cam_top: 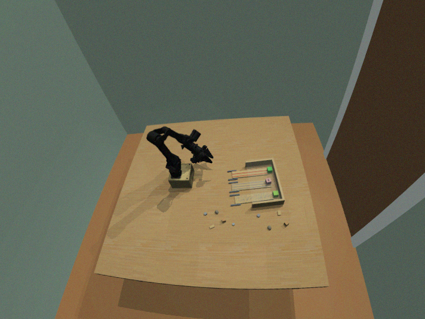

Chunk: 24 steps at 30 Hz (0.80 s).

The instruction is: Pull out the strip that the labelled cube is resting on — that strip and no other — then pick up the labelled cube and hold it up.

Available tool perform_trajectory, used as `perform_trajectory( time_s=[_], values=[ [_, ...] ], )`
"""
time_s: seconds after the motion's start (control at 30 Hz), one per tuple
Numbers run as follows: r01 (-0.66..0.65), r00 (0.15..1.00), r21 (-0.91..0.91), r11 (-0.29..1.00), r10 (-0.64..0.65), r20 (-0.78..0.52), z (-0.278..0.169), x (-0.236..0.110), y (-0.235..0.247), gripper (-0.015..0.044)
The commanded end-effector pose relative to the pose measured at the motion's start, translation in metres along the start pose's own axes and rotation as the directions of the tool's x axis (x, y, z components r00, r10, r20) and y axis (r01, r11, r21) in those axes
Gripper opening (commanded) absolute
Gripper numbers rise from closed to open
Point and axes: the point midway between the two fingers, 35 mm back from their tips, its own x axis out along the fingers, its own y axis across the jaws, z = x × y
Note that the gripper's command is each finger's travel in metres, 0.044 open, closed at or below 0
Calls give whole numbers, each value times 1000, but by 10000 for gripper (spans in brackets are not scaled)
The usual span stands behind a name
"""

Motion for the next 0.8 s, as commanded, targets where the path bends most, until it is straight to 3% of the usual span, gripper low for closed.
perform_trajectory(
  time_s=[0.0,0.1,0.2,0.3,0.4,0.5,0.63,0.77],
  values=[
    [1,1000,11,1000,-1,3,0,0,0,400],
    [10,999,179,984,-18,41,-1,6,4,400],
    [-3,993,518,855,-58,102,-5,18,12,400],
    [-54,984,816,575,-107,141,-12,29,24,400],
    [-116,979,975,188,-146,145,-22,40,37,400],
    [-168,975,960,-226,-180,129,-32,49,53,400],
    [-204,975,690,-695,-208,79,-47,59,80,400],
    [-208,976,486,-849,-213,47,-54,63,95,400]
  ],
)
